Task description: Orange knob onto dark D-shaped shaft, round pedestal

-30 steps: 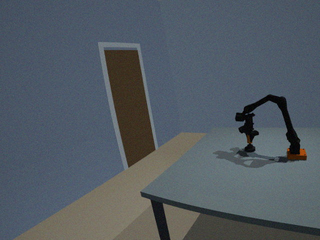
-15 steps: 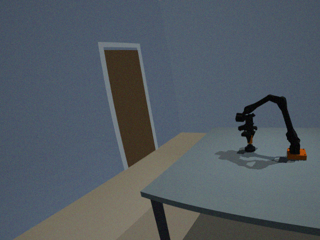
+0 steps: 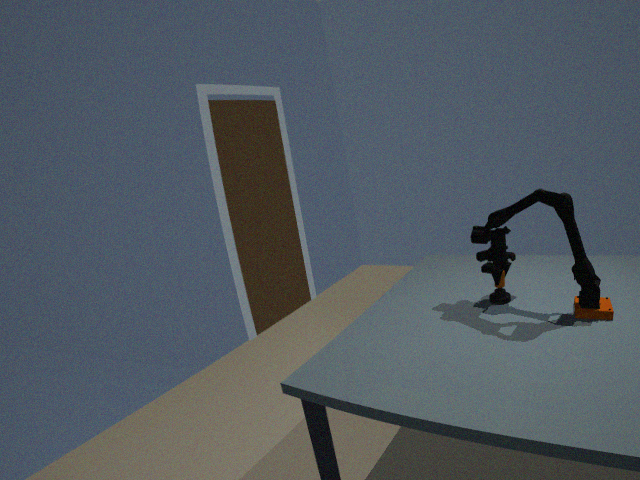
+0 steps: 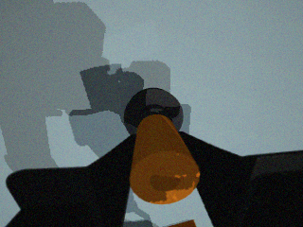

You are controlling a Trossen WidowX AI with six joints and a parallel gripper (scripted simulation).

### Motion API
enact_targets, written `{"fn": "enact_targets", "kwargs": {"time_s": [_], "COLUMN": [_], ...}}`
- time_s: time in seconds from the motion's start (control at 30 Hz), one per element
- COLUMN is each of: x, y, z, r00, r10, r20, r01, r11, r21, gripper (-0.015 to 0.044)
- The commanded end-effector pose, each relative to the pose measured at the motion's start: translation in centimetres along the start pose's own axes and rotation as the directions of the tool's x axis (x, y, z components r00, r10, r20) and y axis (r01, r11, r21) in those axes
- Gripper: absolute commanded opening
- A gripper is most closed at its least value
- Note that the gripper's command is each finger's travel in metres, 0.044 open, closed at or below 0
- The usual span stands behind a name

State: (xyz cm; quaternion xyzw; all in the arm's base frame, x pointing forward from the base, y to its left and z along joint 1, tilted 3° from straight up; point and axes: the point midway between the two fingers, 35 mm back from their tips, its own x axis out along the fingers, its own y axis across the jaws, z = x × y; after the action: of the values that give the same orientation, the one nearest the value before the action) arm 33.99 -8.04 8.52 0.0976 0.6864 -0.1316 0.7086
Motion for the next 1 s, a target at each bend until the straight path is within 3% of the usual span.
{"fn": "enact_targets", "kwargs": {"time_s": [0.0,0.37,0.6,0.97], "x": [0.10,-0.43,-0.38,-0.05], "y": [-0.03,-0.06,-0.04,-0.07], "z": [0.08,0.00,0.17,-0.08], "r00": [1.000,1.000,1.000,1.000], "r10": [-0.003,-0.003,-0.003,-0.004], "r20": [-0.002,-0.002,-0.002,-0.002], "r01": [0.003,0.003,0.004,0.004], "r11": [1.000,1.000,0.979,0.977], "r21": [0.006,0.006,0.204,0.214], "gripper": [0.0000,0.0000,0.0000,0.0000]}}
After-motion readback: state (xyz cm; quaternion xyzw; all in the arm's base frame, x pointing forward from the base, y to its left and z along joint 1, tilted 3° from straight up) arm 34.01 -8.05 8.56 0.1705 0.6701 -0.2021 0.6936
